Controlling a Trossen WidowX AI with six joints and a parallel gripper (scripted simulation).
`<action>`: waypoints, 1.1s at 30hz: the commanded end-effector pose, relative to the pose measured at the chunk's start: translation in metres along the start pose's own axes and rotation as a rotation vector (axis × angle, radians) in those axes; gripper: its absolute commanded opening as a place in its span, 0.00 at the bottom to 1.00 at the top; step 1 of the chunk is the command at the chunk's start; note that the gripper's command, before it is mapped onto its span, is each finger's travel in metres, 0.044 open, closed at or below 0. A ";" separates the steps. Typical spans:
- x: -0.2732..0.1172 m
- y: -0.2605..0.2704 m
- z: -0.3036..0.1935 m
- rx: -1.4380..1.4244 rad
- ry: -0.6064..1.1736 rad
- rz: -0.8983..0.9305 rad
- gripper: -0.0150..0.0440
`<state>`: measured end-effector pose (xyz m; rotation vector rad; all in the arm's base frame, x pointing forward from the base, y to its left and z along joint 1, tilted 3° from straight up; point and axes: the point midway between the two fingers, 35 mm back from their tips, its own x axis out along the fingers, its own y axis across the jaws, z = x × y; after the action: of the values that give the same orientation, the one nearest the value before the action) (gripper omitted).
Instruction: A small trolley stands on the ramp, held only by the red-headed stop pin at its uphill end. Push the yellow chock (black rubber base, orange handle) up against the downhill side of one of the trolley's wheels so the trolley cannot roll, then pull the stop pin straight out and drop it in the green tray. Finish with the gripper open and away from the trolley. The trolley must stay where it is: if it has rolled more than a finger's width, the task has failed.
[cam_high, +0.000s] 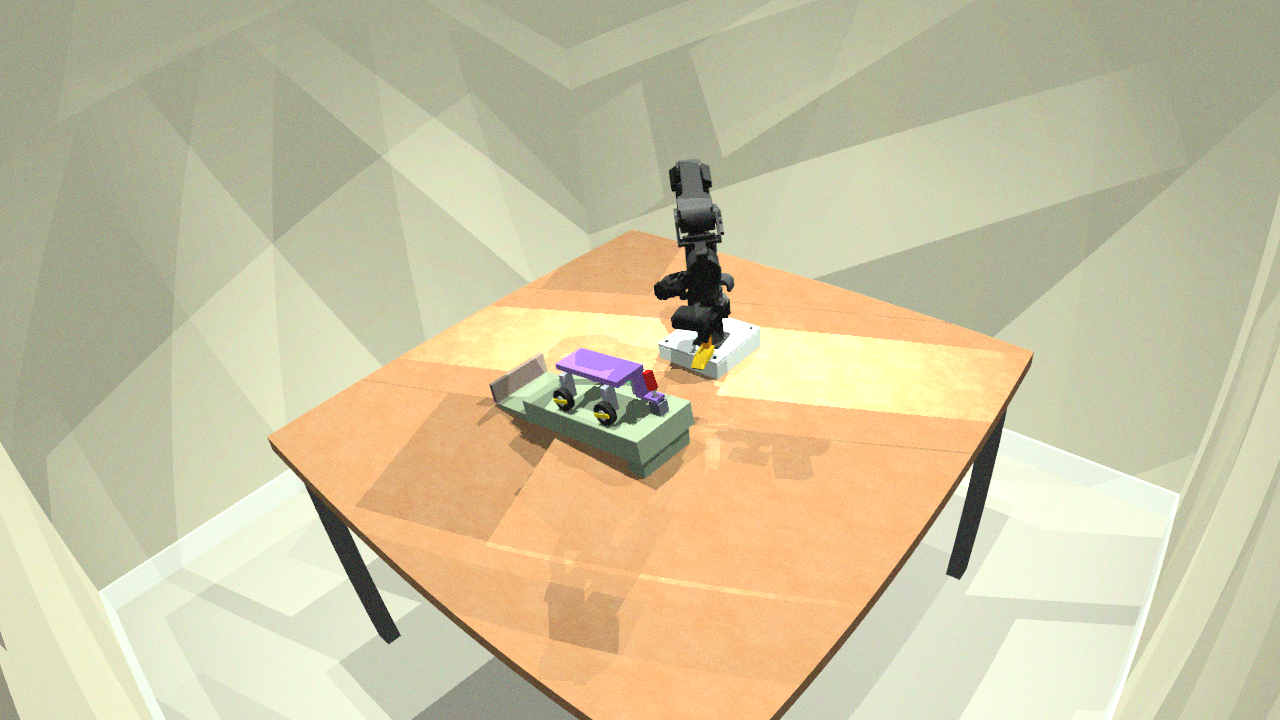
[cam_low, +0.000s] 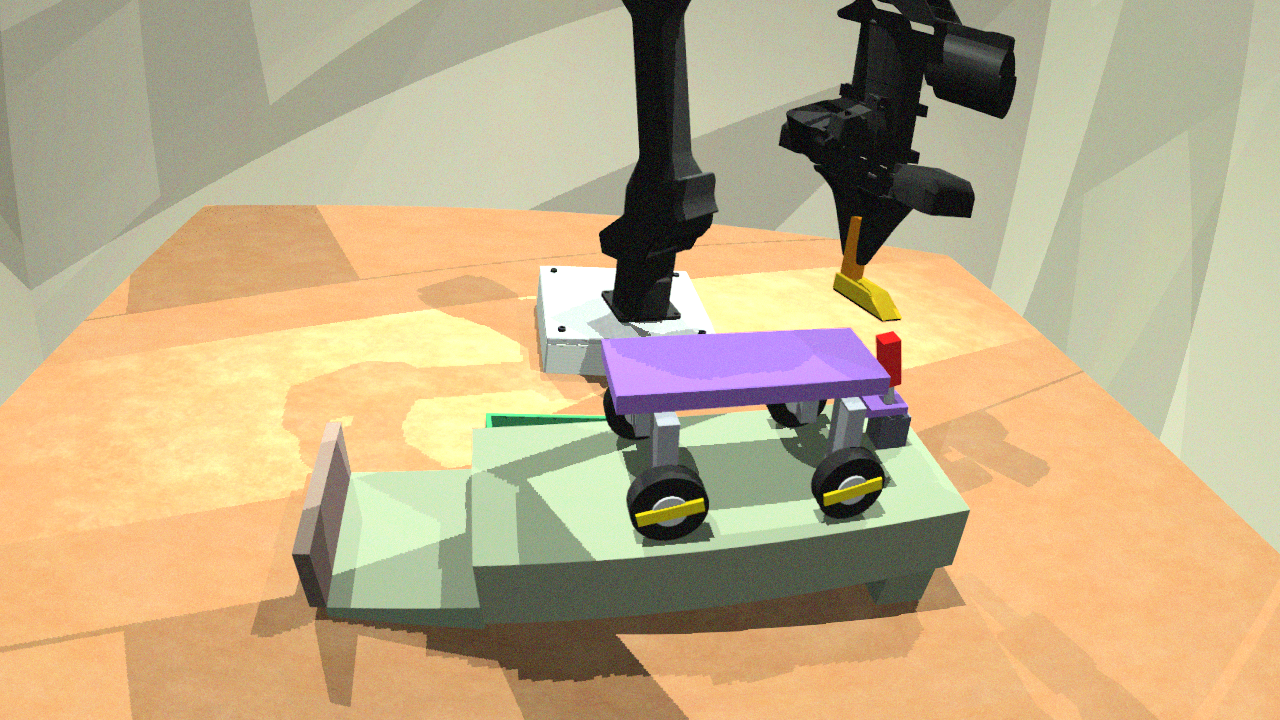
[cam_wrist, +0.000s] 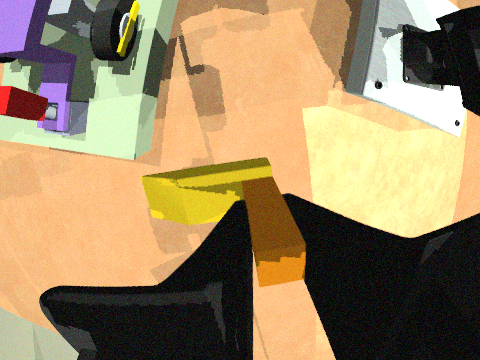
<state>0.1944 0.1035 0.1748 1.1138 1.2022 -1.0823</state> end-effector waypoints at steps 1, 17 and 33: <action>0.000 0.000 0.000 -0.131 0.002 -0.003 0.25; 0.000 0.000 0.000 -0.678 0.002 -0.002 0.25; 0.000 0.000 0.000 -1.217 0.003 -0.001 0.25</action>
<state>0.1944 0.1035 0.1749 0.2346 1.4903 -0.2636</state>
